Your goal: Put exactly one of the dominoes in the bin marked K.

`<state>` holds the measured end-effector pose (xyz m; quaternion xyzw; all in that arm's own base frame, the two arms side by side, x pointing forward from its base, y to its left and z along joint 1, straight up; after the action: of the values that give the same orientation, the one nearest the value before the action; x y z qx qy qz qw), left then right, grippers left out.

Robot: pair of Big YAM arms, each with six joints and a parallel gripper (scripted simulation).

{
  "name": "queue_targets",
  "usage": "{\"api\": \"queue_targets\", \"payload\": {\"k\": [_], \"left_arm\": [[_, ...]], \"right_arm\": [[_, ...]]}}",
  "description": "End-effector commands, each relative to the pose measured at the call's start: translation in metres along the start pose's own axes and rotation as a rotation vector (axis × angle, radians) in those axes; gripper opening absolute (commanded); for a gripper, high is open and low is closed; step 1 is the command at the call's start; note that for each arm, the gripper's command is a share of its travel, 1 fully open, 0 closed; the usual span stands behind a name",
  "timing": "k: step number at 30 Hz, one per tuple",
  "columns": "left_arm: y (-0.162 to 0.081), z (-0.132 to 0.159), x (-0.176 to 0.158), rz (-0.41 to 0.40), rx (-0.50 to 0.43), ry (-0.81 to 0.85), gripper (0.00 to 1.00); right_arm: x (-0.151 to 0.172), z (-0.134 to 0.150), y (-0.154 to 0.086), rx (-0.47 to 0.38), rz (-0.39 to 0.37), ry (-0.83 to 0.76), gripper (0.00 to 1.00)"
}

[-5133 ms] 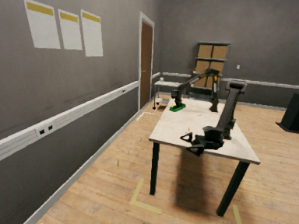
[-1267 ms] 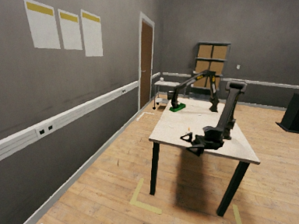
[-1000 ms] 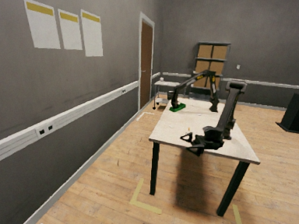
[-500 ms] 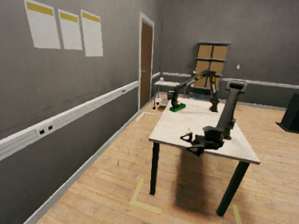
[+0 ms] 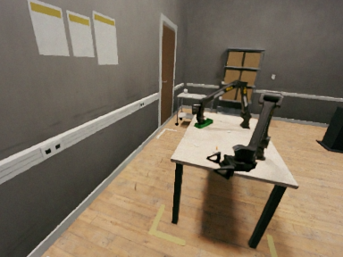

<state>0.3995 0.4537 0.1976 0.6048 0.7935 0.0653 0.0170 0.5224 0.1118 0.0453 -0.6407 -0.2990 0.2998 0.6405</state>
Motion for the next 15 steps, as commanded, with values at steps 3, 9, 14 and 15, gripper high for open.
{"api": "queue_targets", "payload": {"k": [3,9,14,15], "left_arm": [[-0.003,-0.008,0.01,-0.015,-0.012,0.014,1.0],[-0.003,-0.008,0.01,-0.015,-0.012,0.014,1.0],[-0.003,-0.008,0.01,-0.015,-0.012,0.014,1.0],[-0.003,-0.008,0.01,-0.015,-0.012,0.014,1.0]], "right_arm": [[0.01,-0.009,-0.012,-0.022,-0.029,0.003,0.09],[0.01,-0.015,-0.034,-0.036,-0.047,0.012,0.09],[0.002,-0.008,-0.024,-0.012,-0.017,0.012,0.09],[0.005,-0.01,-0.031,-0.02,-0.028,0.012,0.09]]}}
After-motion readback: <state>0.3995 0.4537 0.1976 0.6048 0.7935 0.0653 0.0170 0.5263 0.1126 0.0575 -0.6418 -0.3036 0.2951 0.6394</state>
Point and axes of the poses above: on each arm, the point where the finger pads meet when closed, its own y axis out along the fingers, its own x axis across the jaws, z = x × y, the point moved 2 cm from there along -y, back along the fingers, and after that the axes turned 1 degree about y, right-handed, at the moved point
